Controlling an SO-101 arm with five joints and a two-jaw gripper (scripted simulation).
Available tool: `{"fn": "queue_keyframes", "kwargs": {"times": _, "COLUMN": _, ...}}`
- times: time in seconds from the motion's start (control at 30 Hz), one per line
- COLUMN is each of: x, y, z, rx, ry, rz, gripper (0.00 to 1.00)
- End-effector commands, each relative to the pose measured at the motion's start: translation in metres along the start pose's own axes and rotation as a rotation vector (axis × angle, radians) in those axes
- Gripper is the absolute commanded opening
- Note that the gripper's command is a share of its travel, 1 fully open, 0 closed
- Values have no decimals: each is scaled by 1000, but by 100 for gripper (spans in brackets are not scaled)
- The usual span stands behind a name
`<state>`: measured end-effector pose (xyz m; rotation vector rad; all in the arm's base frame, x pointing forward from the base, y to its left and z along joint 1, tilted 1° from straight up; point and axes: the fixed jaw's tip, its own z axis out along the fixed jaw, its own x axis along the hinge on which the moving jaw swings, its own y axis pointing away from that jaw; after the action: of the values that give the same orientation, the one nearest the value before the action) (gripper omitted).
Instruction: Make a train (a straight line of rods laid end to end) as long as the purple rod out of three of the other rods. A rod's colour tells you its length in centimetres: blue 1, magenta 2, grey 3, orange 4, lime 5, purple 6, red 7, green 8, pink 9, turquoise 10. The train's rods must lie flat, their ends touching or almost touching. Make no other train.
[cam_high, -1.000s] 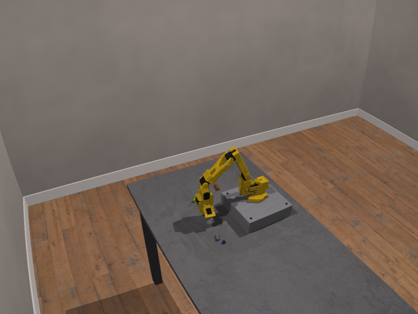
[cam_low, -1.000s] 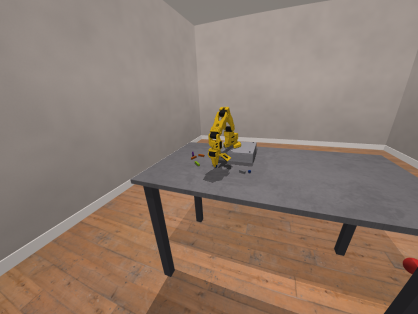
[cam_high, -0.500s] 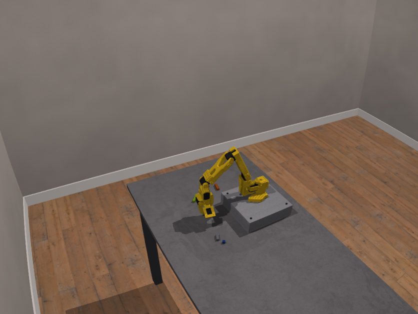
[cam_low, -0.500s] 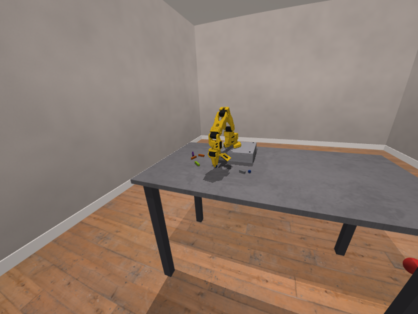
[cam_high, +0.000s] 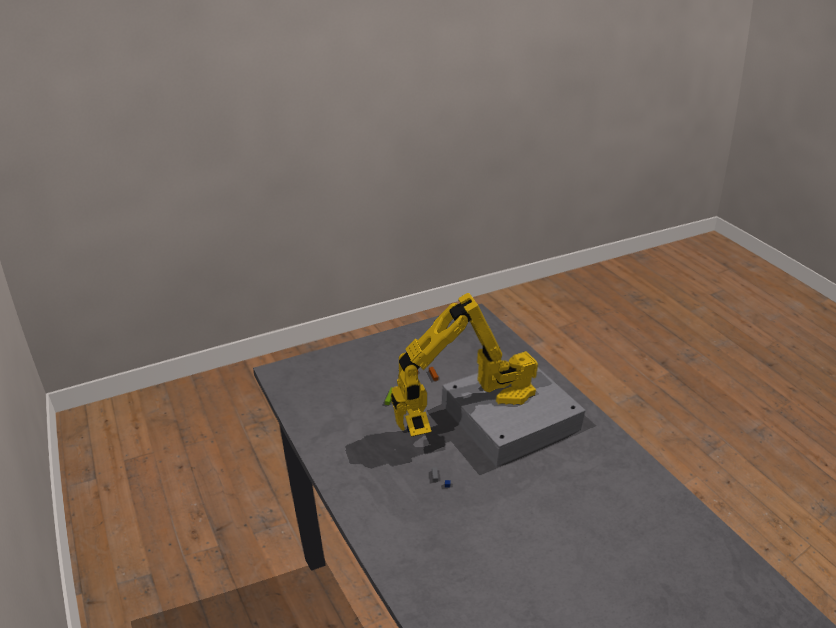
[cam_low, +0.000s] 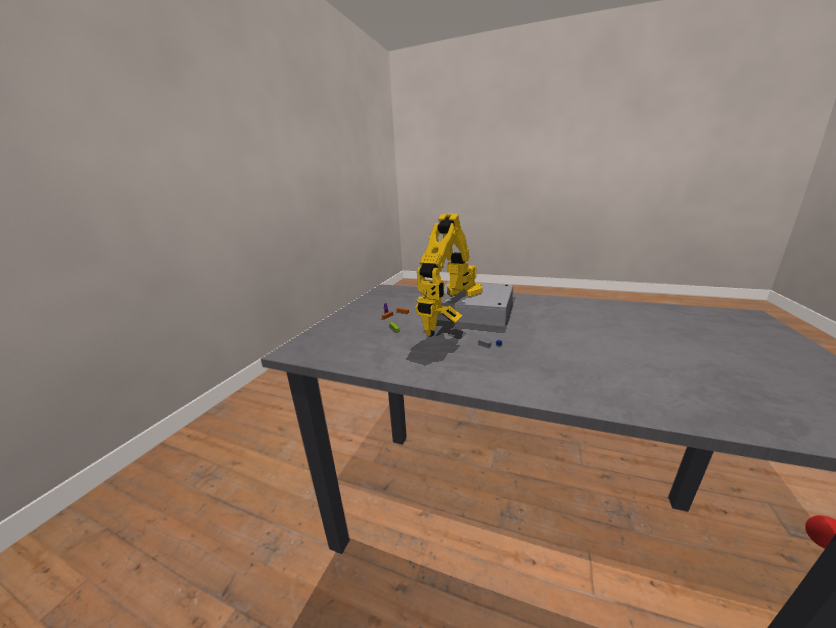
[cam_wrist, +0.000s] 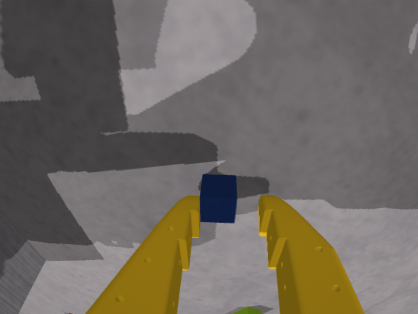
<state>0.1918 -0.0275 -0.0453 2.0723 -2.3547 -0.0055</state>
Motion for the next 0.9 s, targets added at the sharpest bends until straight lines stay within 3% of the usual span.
{"fn": "queue_keyframes", "kwargs": {"times": 0.0, "x": 1, "y": -2, "z": 1, "rx": 7, "ry": -1, "rz": -2, "gripper": 12}}
{"fn": "queue_keyframes", "kwargs": {"times": 0.87, "x": 1, "y": 4, "z": -2, "rx": 7, "ry": -1, "rz": -2, "gripper": 17}}
